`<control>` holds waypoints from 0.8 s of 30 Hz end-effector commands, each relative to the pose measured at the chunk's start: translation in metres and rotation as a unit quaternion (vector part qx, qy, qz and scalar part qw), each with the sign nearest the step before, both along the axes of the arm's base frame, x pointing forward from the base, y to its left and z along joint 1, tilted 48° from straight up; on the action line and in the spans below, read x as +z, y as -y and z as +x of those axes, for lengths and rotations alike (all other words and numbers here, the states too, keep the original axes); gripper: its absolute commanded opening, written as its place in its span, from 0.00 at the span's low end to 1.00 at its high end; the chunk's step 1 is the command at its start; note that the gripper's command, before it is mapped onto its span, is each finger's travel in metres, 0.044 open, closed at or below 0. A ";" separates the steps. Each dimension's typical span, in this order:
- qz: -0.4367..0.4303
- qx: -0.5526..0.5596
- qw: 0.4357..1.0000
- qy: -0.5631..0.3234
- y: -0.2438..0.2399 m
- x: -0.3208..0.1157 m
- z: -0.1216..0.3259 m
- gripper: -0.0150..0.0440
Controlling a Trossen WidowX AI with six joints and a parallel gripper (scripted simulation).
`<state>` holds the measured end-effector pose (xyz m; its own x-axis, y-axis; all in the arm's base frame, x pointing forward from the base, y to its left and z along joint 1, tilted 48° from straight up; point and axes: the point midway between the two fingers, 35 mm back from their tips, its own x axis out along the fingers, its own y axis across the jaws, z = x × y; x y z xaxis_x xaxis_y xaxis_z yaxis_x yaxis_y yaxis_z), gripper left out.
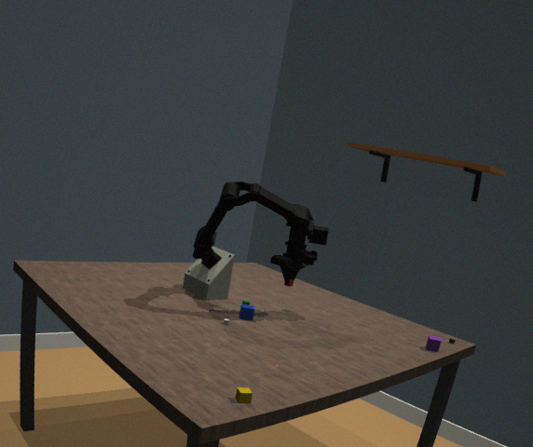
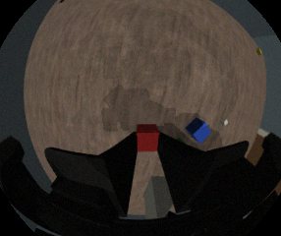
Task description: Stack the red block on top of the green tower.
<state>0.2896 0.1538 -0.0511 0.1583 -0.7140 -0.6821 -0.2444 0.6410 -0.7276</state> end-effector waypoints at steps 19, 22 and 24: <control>0.001 -0.003 1.000 -0.003 0.058 0.059 -0.032 0.25; 0.000 -0.004 1.000 -0.002 0.067 0.066 -0.038 0.25; -0.001 -0.004 1.000 -0.002 0.074 0.071 -0.043 0.25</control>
<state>0.2527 0.0890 0.0160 0.1523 -0.7102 -0.6873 -0.2366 0.6490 -0.7231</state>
